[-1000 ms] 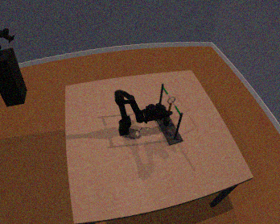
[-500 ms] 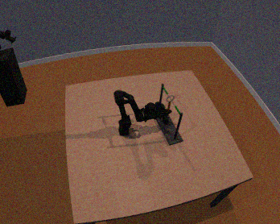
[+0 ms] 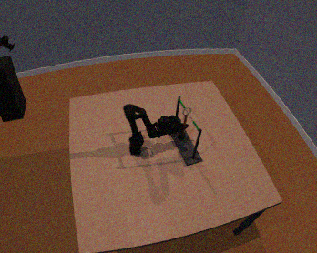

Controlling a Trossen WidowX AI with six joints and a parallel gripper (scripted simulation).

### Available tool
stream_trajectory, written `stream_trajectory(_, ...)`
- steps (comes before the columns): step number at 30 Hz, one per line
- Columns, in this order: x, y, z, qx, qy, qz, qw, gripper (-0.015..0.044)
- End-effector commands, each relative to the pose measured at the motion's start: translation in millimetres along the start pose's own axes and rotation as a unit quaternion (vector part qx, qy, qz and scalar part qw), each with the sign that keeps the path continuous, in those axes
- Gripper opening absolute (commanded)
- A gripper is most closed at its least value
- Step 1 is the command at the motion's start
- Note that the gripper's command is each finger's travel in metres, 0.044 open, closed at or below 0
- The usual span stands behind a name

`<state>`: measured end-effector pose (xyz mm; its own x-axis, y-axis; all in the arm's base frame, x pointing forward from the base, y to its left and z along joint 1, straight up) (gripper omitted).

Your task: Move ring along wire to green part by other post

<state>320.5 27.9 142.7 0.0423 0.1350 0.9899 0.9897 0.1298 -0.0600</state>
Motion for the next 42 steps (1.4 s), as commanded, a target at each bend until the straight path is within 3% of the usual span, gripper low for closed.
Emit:
stream_trajectory(1,1.3,-0.1,4.3,0.0,0.003,-0.002,1.0,-0.015)
stream_trajectory(42,6.8,-4.2,41.0,0.007,0.005,0.017,1.0,-0.015)
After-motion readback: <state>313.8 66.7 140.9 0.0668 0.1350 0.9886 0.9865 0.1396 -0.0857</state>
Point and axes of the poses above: the point midway between the two fingers, 35 mm back from their tips, its own y axis out along the fingers, its own z axis across the jaws, x = y × z, the point moved 1 cm from there along -y, back along the fingers, and after that the axes turned 7 degrees about -y, right-handed, at the moved point
